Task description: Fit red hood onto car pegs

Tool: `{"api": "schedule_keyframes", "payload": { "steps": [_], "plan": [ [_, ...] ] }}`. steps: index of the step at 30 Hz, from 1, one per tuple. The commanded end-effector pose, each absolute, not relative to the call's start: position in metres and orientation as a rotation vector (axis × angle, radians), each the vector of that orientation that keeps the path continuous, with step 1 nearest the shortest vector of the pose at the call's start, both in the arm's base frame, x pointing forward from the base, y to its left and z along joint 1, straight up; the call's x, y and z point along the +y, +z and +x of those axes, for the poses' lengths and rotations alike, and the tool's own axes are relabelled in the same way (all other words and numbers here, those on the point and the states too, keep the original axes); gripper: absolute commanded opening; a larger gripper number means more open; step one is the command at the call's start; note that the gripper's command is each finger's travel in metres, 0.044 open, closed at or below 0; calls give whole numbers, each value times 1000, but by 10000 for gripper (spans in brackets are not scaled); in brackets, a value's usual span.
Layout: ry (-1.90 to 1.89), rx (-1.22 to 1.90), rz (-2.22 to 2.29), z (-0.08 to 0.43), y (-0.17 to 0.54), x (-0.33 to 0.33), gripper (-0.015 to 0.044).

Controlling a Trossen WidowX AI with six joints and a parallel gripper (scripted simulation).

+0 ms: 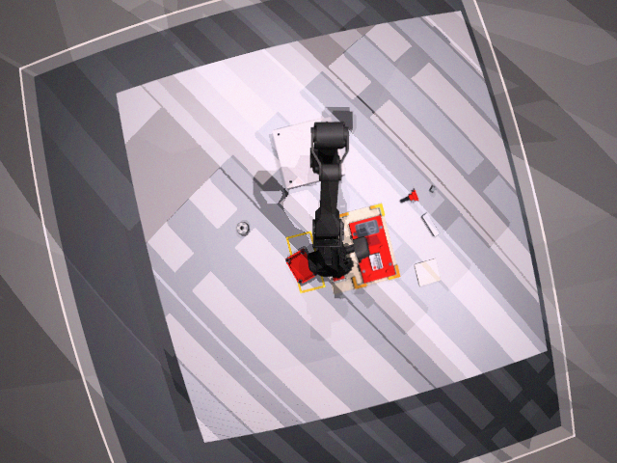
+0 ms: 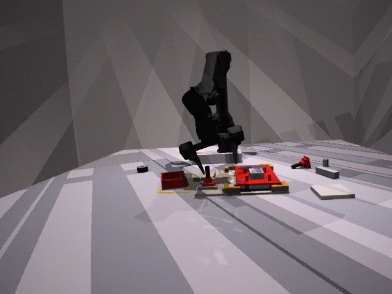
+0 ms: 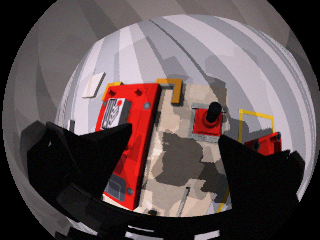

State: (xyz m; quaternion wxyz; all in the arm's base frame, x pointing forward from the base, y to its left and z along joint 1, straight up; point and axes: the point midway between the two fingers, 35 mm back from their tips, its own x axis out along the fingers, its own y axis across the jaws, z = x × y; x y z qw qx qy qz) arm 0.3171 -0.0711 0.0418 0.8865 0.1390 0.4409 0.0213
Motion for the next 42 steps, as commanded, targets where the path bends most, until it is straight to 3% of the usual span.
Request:
{"api": "schedule_keyframes", "payload": {
  "steps": [1, 13, 42],
  "plan": [
    [88, 834, 242, 311, 47, -101, 440],
    [112, 530, -21, 266, 71, -193, 440],
    [109, 522, -32, 264, 55, -198, 440]
  ]
}}
